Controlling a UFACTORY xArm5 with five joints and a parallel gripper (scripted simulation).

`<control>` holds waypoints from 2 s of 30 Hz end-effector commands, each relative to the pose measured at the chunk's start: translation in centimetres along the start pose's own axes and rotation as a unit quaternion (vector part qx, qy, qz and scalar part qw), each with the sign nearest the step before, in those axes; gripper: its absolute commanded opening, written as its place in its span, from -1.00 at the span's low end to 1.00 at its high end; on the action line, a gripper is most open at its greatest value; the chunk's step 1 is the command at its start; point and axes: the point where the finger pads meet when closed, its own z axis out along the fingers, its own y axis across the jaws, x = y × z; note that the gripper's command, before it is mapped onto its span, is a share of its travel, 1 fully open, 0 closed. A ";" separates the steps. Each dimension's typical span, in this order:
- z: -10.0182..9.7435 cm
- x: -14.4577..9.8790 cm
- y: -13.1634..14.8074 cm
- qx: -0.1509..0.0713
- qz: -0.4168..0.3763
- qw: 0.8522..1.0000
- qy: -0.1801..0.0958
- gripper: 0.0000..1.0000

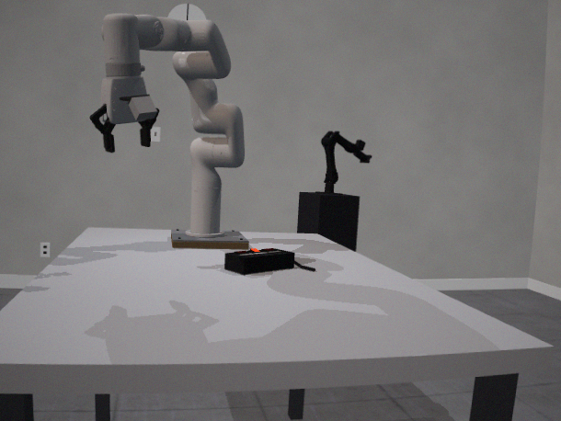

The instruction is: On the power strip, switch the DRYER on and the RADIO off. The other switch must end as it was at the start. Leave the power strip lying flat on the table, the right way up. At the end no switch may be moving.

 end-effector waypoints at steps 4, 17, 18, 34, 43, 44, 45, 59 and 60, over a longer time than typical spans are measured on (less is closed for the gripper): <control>-0.2 0.0 0.0 -0.002 0.000 1.000 0.001 1.00; -0.2 0.0 0.0 -0.002 0.000 1.000 0.001 1.00; -0.2 0.0 0.0 -0.002 0.000 1.000 0.001 -1.00; -0.2 0.0 0.0 -0.002 0.000 1.000 0.001 -1.00; -0.2 0.0 0.0 -0.002 0.000 1.000 0.001 -1.00; -0.2 0.0 0.0 -0.002 0.000 1.000 0.001 -1.00; -0.1 0.1 -0.1 -0.002 0.000 1.000 0.001 -1.00; 6.6 8.4 -9.8 -0.056 -0.002 0.998 0.019 -1.00; 7.9 9.3 -11.8 -0.064 -0.003 0.998 0.025 -1.00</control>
